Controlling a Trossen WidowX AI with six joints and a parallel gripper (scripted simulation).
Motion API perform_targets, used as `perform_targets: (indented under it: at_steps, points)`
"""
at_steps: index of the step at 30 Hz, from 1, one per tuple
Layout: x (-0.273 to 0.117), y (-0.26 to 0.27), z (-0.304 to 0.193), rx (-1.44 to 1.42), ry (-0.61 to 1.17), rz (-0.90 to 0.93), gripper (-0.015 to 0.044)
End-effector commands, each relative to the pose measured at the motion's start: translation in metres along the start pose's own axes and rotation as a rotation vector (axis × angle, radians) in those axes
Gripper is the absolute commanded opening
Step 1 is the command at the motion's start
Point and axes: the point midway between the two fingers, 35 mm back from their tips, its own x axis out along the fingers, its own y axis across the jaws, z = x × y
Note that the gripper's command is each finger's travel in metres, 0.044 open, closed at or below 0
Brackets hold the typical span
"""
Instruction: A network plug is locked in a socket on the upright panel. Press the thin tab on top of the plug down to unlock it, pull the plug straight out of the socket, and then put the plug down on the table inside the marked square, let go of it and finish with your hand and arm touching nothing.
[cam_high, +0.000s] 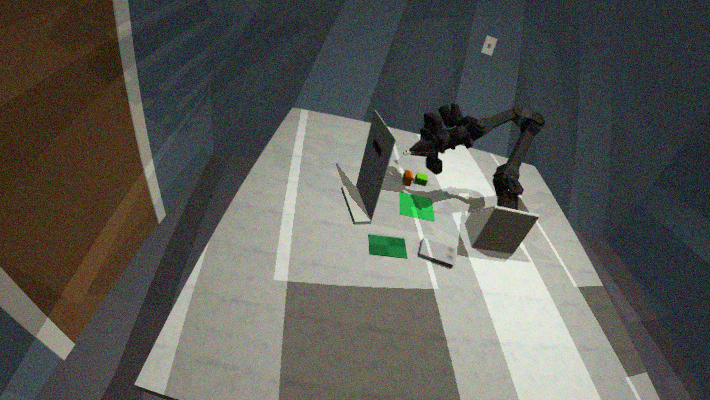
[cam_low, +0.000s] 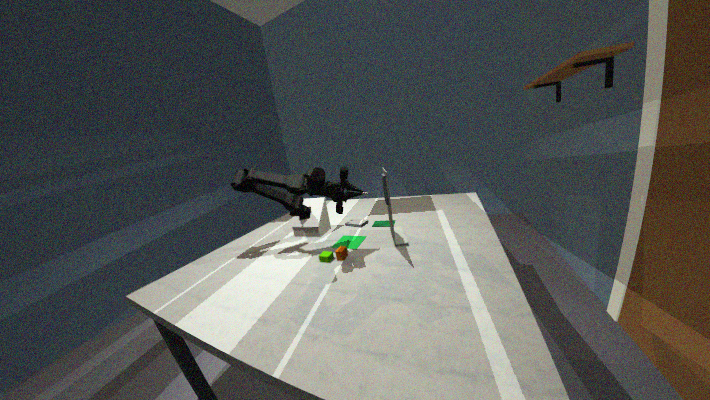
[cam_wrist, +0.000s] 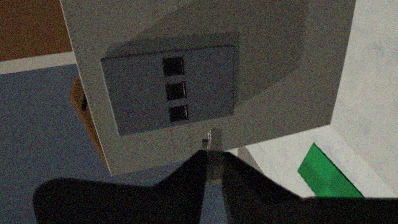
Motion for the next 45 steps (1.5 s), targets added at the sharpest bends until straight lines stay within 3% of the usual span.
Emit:
perform_targets:
  at_steps: [1,26,45]
  points:
    - [0.005,-0.017,-0.004,0.052,-0.036,-0.08,0.0]
    - [-0.004,-0.097,-0.009,0.27,-0.415,-0.454,0.0]
    - [-0.033,-0.131,-0.007,0.312,-0.732,-0.569,0.0]
